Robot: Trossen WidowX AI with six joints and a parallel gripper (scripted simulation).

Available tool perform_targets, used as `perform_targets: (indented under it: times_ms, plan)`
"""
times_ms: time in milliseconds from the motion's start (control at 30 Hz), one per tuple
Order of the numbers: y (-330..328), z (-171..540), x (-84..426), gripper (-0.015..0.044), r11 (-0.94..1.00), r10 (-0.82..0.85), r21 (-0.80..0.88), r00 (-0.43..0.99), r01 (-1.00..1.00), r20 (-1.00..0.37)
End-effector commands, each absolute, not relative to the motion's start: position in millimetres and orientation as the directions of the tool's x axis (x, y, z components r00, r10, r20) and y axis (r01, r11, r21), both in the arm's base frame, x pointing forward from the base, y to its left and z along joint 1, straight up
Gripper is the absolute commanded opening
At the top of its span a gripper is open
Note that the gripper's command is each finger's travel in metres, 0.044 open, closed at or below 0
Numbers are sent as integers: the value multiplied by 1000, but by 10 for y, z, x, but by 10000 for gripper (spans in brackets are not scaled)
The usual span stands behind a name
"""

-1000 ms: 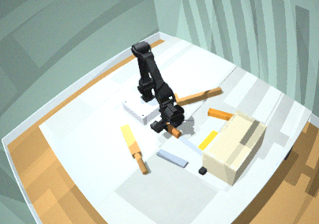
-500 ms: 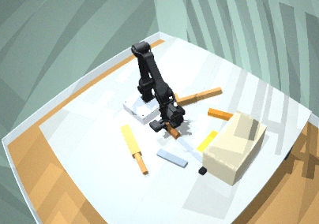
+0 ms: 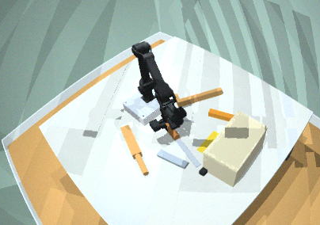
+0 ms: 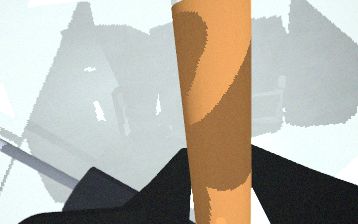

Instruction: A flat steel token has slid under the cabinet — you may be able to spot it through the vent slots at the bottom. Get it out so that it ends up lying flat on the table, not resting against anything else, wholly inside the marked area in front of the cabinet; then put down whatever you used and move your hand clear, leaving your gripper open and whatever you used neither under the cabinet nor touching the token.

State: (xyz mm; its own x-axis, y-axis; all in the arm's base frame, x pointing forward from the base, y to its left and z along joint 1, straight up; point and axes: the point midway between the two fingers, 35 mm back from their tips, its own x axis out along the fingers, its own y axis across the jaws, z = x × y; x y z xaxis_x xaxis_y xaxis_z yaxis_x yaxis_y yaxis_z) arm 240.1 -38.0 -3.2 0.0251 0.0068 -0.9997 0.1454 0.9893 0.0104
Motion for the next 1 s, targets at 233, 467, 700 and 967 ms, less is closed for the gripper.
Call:
perform_targets:
  times_ms: [233, 467, 700, 967]
  plan:
    - [-395, -25, 2405, 0, 972, 1, 7, 26, 233, -1000]
    - [-399, -24, 2406, 0, 958, 1, 9, 25, 288, -1000]
    - [-404, -23, 2406, 0, 940, 1, 10, 25, 341, -1000]
    - [-385, -21, 2412, 0, 922, 1, 11, 25, 388, -1000]
